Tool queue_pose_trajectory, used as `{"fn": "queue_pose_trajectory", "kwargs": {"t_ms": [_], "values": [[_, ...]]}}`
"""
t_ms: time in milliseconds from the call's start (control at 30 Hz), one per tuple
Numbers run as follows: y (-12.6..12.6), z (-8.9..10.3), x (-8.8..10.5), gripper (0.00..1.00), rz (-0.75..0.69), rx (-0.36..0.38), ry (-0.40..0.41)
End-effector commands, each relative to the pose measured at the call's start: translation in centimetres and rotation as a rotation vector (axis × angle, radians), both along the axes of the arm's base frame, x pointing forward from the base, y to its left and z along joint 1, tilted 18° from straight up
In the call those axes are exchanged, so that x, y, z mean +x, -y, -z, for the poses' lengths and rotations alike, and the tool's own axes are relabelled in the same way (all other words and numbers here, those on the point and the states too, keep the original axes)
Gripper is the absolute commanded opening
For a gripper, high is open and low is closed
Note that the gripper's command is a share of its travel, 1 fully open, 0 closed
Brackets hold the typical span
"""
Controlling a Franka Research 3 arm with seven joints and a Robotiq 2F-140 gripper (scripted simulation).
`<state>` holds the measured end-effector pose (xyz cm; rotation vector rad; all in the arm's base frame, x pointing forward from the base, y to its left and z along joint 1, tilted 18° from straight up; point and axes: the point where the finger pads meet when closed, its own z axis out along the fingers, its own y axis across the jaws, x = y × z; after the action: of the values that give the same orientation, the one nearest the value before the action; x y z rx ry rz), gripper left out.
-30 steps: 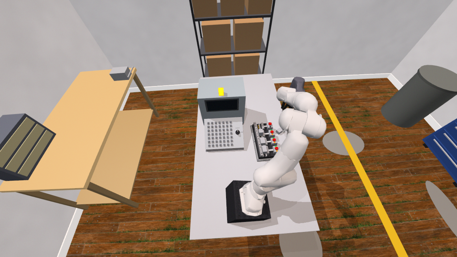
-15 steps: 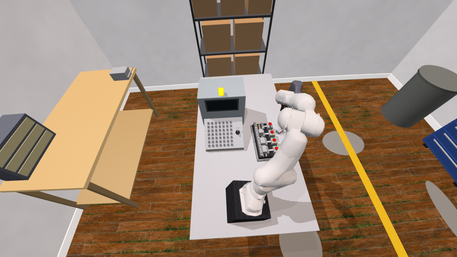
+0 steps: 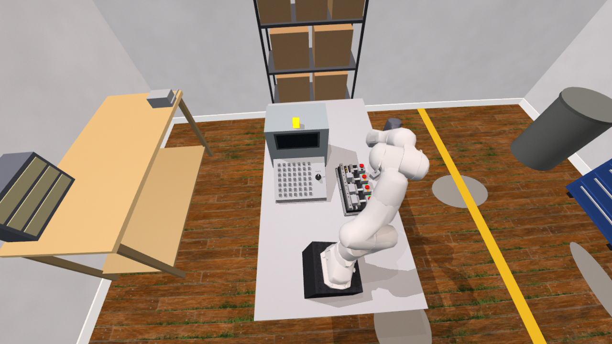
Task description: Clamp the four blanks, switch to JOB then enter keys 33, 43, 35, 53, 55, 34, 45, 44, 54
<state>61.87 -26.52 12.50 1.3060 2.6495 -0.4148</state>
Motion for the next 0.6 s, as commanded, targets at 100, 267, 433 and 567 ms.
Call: {"fn": "queue_pose_trajectory", "kwargs": {"t_ms": [100, 267, 433, 567], "values": [[1.0, 3.1, 0.8, 0.40, -0.015, 0.000, 0.017], [1.7, 5.0, 0.9, 0.40, -0.015, 0.000, 0.017], [2.0, 6.0, 0.9, 0.40, -0.015, 0.000, 0.017], [2.3, 6.9, 1.0, 0.40, -0.015, 0.000, 0.017]]}}
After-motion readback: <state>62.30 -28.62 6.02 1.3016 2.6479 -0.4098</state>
